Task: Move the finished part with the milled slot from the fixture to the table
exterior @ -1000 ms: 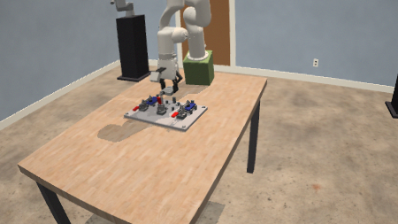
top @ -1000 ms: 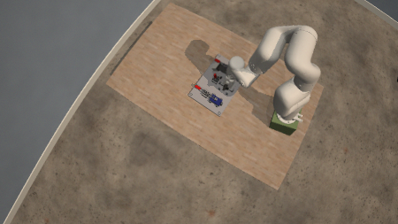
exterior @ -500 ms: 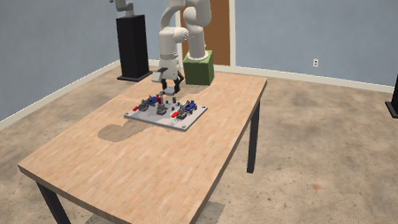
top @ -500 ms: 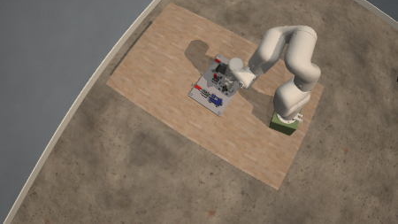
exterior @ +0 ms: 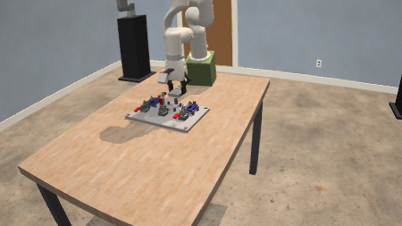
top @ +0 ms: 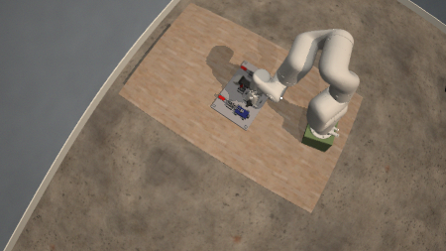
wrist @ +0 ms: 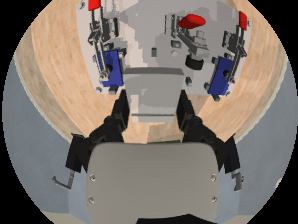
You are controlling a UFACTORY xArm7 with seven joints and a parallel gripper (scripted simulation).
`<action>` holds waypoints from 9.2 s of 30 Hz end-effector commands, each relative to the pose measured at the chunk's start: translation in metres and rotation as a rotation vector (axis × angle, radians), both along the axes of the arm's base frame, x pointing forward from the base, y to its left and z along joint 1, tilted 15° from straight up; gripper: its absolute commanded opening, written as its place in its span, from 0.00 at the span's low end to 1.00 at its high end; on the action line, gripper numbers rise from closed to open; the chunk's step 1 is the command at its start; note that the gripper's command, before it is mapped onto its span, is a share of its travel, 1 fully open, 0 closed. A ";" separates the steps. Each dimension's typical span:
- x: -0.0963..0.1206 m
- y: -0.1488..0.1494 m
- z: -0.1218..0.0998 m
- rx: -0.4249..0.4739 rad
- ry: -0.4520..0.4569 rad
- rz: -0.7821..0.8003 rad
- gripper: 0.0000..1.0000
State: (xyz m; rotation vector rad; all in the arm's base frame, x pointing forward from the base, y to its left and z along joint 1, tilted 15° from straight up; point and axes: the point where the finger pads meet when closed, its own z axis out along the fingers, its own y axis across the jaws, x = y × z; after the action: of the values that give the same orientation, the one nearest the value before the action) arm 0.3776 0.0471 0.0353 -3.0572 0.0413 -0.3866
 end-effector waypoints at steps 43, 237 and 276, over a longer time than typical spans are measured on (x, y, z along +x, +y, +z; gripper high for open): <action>0.005 0.170 0.010 -0.009 -0.002 -0.002 0.00; 0.028 0.204 -0.075 -0.009 -0.002 -0.002 0.95; 0.021 0.203 -0.049 -0.009 -0.002 -0.002 0.95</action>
State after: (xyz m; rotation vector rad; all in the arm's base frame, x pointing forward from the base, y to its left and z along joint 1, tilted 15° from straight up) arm 0.4010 0.2496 -0.0265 -3.0679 0.0432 -0.3902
